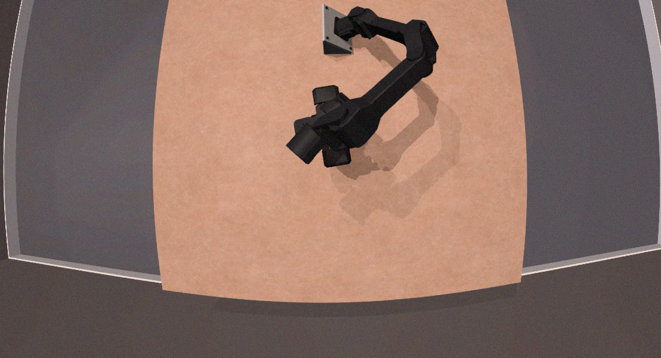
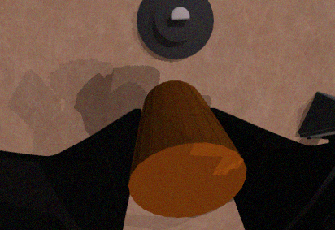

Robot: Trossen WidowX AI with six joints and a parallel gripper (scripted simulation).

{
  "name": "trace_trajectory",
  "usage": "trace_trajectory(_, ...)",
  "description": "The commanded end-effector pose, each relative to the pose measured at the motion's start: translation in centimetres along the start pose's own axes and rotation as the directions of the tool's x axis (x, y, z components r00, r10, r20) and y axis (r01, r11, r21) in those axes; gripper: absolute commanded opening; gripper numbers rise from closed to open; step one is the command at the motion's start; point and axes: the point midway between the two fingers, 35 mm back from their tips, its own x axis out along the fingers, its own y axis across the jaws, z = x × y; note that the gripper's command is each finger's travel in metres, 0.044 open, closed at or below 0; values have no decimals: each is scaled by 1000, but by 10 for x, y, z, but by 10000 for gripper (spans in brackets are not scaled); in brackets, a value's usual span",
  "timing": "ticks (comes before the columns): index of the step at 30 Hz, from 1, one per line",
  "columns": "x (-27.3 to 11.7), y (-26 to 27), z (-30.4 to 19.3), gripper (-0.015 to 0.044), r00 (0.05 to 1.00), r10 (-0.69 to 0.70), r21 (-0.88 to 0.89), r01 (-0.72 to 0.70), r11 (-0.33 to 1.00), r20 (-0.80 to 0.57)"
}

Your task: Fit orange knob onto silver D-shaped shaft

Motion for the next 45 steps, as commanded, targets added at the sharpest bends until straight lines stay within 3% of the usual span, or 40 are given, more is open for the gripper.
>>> trace_trajectory(1,1,0,14,0,1000,3,-3,-3,1000,6)
trace_trajectory(18,21,-7,63,0,1000,-10,10,10,1000,-9)
trace_trajectory(45,47,-6,64,0,1000,-10,7,10,1000,-10)
